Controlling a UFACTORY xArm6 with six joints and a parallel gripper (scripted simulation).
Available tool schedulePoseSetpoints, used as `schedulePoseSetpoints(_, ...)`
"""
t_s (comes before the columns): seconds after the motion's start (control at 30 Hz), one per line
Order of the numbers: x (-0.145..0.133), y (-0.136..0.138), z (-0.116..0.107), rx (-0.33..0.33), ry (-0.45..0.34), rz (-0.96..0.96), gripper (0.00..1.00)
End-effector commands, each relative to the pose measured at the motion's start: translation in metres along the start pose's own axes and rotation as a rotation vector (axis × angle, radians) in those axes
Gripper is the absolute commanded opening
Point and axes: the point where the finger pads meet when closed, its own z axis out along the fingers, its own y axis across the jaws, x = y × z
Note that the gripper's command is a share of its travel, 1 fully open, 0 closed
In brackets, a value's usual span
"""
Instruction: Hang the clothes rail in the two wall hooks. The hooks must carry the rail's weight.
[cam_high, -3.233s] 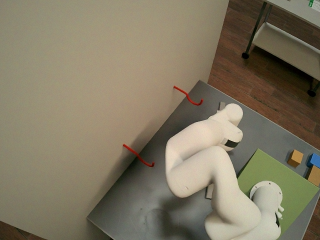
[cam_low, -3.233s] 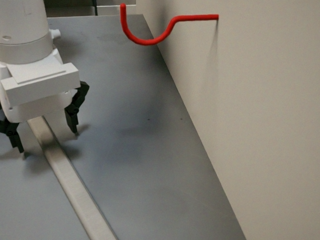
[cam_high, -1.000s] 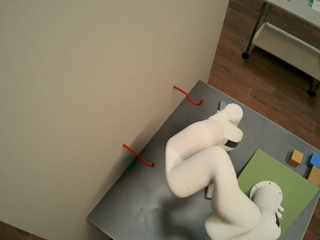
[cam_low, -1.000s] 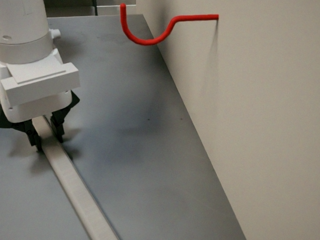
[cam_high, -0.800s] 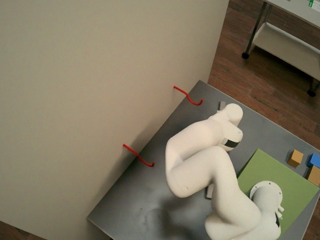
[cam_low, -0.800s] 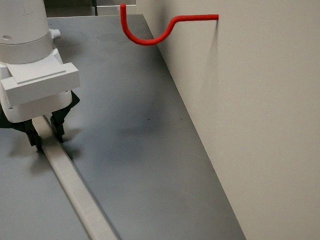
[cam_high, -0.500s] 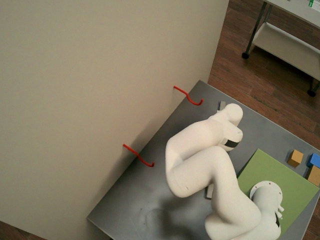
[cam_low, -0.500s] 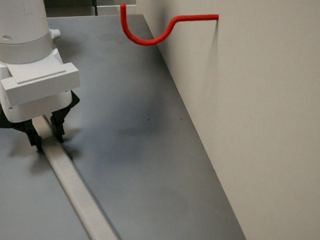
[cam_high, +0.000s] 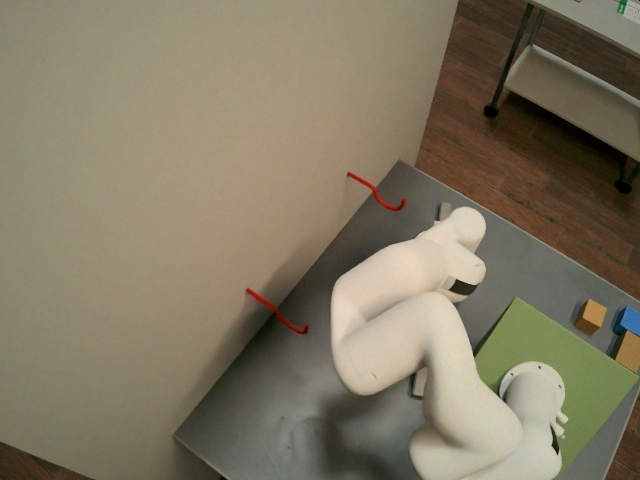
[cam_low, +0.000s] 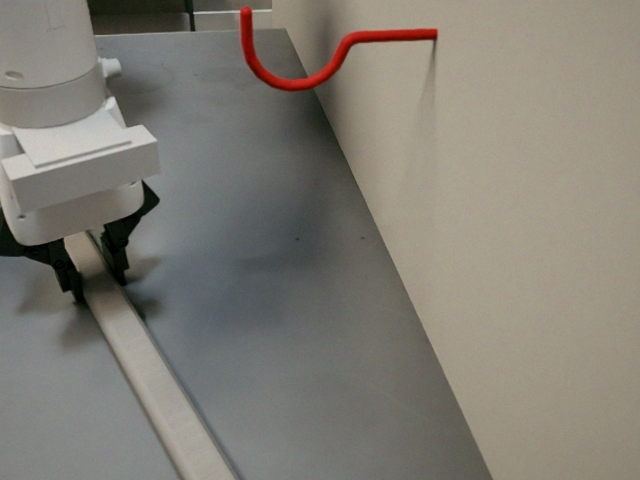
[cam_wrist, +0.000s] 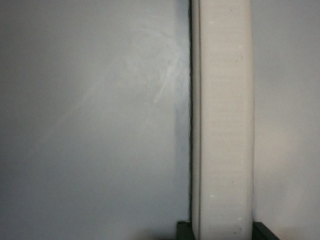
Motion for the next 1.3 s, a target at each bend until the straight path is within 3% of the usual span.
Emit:
schedulePoseSetpoints(0.0, 0.001, -0.001, -0.001, 0.001, 0.003, -0.001, 0.0)
schedulePoseSetpoints(1.27, 0.001, -0.001, -0.017, 0.002, 0.003, -0.001, 0.0)
